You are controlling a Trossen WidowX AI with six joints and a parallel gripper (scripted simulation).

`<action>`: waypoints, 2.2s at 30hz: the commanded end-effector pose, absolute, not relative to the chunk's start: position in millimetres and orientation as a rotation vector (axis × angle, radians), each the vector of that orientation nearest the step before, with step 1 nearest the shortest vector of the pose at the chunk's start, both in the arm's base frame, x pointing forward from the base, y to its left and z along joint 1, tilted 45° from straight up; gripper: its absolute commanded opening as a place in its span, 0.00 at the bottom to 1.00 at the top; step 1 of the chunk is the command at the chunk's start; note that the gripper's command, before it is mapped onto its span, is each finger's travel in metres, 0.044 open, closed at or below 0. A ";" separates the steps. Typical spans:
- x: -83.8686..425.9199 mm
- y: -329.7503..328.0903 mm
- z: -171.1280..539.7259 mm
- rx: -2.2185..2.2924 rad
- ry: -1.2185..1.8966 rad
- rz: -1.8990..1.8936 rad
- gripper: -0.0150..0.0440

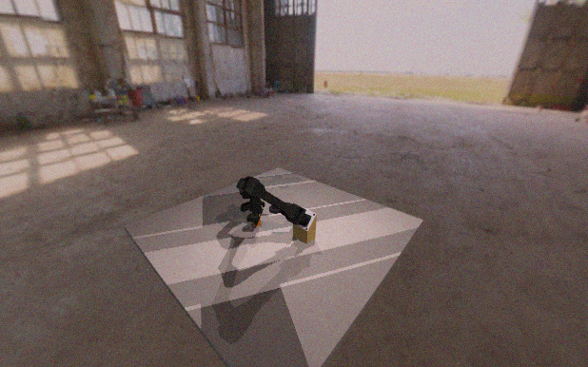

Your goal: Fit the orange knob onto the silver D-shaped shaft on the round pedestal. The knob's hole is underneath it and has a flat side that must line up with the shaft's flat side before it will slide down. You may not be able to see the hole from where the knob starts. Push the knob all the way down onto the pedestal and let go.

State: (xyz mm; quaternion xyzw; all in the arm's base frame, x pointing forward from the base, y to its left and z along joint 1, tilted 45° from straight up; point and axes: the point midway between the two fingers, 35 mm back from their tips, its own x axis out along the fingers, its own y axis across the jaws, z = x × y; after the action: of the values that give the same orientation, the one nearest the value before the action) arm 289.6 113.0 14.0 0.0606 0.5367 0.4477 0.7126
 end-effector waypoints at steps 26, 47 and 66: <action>287.7 55.2 71.0 0.138 1.188 0.989 1.00; 289.4 75.0 50.1 0.138 1.188 0.988 1.00; 290.5 96.7 28.4 0.138 1.188 0.988 1.00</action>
State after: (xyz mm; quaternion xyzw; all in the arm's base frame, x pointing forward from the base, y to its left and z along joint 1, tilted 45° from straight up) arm 291.7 92.7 32.6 0.0578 0.5345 0.4460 0.7156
